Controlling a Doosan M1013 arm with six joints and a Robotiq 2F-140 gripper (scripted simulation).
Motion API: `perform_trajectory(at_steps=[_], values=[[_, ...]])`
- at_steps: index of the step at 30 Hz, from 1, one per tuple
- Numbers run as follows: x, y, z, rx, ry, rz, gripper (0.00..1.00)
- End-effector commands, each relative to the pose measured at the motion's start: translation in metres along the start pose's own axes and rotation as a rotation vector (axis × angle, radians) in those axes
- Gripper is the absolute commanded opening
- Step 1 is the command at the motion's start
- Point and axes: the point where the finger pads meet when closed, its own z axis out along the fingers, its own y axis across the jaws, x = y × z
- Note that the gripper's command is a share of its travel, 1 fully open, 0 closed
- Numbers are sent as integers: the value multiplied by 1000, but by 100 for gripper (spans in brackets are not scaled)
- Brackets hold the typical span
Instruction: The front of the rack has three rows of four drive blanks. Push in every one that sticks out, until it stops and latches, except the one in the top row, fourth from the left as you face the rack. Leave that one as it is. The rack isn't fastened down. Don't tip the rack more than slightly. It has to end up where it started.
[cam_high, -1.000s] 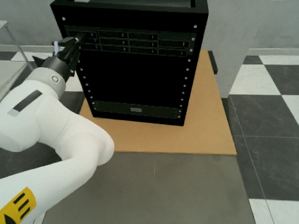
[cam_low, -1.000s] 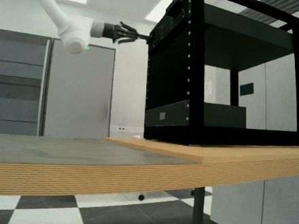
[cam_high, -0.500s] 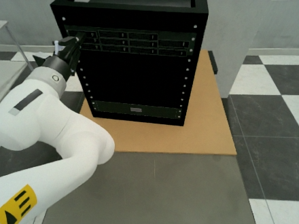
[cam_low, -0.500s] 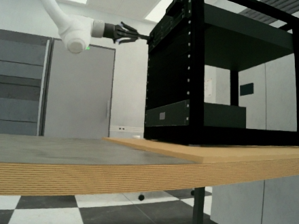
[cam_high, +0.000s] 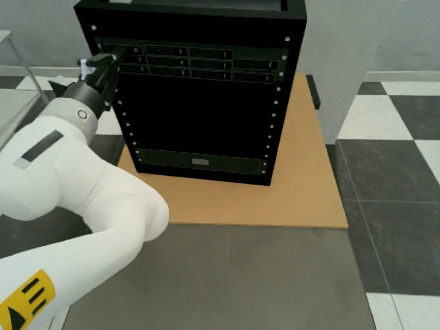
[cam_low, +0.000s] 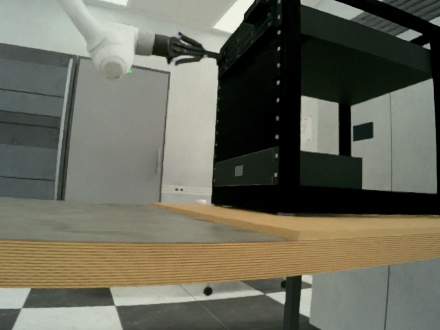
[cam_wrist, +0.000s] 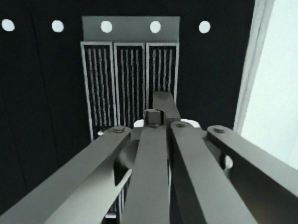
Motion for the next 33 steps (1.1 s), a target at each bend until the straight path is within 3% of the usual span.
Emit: perform_trajectory(at_steps=[1,33], values=[[0,2,6,-1,0,5,10],[-1,2,11,-1,0,5,10]])
